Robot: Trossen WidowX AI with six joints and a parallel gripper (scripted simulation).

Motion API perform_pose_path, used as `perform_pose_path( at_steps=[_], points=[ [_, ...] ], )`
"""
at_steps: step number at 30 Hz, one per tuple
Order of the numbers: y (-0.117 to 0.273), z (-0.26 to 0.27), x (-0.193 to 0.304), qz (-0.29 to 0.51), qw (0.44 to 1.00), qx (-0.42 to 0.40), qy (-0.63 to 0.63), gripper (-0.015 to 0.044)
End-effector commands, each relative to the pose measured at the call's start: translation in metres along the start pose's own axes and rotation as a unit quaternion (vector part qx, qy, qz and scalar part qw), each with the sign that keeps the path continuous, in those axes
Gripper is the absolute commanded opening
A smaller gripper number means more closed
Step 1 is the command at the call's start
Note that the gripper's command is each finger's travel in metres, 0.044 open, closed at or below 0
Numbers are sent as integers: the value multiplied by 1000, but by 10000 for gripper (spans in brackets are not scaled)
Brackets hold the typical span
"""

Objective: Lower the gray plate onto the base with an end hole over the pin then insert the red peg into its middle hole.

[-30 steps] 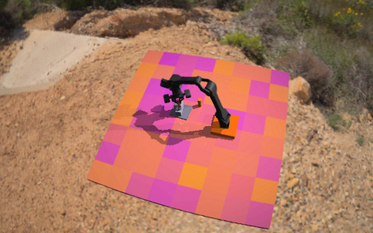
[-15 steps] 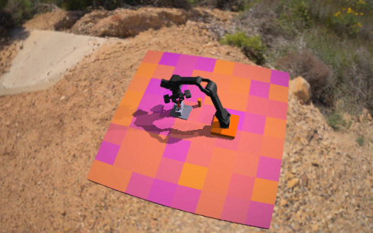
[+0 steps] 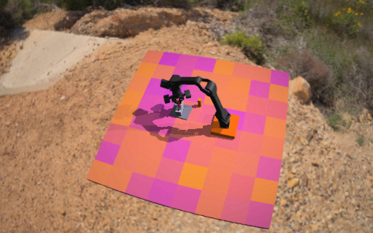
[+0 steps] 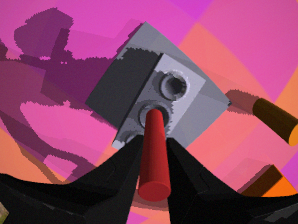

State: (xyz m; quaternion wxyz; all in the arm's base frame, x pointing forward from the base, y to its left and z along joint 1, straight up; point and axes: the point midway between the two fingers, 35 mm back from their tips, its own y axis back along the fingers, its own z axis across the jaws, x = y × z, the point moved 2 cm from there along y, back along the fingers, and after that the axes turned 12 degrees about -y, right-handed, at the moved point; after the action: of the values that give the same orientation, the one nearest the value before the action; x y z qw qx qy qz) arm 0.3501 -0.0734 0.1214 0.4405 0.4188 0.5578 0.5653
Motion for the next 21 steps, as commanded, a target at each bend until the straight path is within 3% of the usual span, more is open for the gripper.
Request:
perform_pose_path(
  at_steps=[1,4,10,21],
  points=[
    [0,0,0,0,1000,0,0,0],
    [0,0,0,0,1000,0,0,0],
    [0,0,0,0,1000,0,0,150],
    [1,0,0,0,1000,0,0,150]
  ],
)
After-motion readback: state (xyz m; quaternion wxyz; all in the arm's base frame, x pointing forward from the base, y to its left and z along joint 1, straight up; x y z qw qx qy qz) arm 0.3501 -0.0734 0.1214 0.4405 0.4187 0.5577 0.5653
